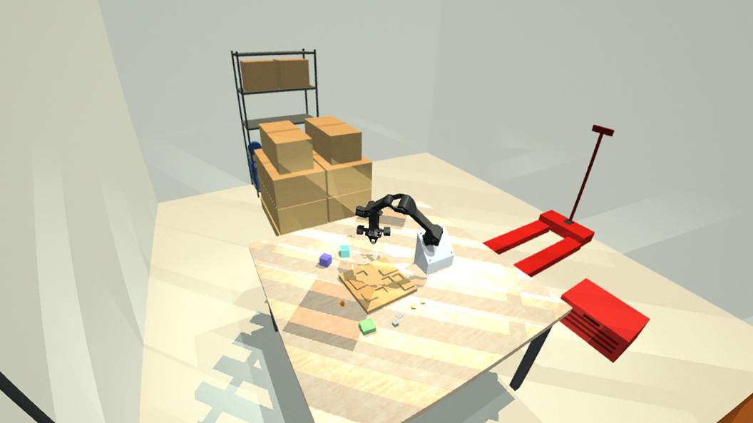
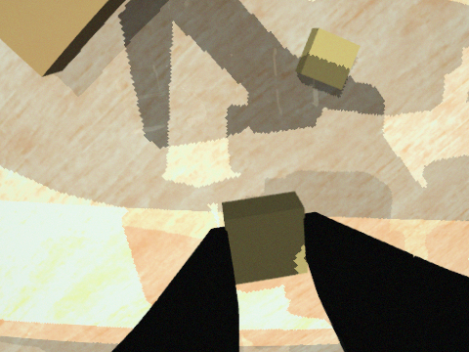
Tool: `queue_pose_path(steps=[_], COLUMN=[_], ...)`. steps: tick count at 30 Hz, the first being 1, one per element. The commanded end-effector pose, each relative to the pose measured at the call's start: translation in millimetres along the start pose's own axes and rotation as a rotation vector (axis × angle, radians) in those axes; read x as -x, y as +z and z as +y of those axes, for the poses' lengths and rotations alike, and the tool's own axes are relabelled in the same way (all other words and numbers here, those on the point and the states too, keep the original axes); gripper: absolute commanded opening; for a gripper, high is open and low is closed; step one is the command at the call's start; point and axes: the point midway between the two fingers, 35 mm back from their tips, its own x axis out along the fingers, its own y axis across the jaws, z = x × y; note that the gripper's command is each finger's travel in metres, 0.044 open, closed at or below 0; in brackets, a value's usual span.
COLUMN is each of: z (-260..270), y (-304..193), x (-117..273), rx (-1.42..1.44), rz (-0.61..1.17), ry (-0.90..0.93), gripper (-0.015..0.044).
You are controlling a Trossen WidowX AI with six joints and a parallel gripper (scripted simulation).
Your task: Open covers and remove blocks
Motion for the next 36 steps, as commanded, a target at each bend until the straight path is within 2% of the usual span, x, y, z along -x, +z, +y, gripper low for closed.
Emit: queue_pose_path(steps=[1,36], z=[0,3], y=[1,2], x=[-8,-65], rx=[-0.004,-0.003], rz=[-0.005,-0.01], ry=[-0.001,0.001], gripper=[0.008,0.008])
